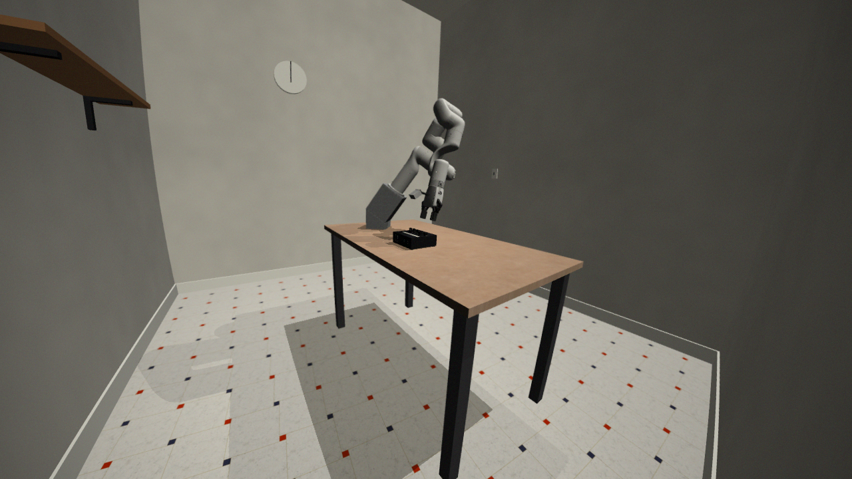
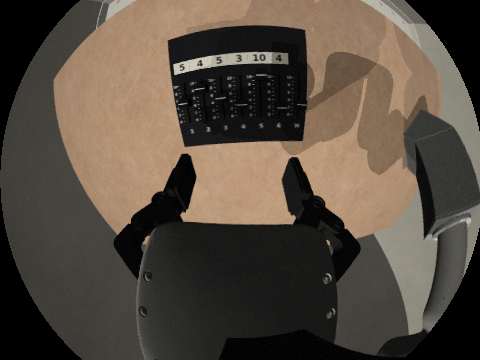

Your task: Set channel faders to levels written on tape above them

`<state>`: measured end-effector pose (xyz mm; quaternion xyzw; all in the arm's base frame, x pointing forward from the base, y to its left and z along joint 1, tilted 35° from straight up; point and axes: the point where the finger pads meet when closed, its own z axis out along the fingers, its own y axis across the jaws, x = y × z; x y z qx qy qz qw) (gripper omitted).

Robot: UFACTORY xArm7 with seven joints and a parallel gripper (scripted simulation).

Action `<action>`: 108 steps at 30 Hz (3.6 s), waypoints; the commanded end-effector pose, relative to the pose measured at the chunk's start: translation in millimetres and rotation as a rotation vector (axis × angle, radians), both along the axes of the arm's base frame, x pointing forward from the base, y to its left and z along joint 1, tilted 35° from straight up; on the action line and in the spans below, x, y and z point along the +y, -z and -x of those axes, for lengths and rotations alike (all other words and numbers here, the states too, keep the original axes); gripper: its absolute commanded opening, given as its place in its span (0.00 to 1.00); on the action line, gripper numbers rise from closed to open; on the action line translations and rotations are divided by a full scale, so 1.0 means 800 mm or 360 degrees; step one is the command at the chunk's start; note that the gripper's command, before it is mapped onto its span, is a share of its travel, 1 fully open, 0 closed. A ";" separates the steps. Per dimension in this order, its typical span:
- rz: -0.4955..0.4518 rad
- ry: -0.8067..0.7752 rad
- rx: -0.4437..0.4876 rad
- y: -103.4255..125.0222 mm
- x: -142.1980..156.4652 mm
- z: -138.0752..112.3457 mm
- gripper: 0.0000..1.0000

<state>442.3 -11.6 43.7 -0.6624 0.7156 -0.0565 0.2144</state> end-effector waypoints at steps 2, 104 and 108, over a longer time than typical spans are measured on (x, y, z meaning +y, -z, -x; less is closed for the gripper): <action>-0.0262 0.0401 0.0115 -0.003 -0.025 -0.005 1.00; -0.1826 0.4186 0.1582 0.045 -0.108 -0.070 0.00; -0.1826 0.4186 0.1582 0.045 -0.108 -0.070 0.00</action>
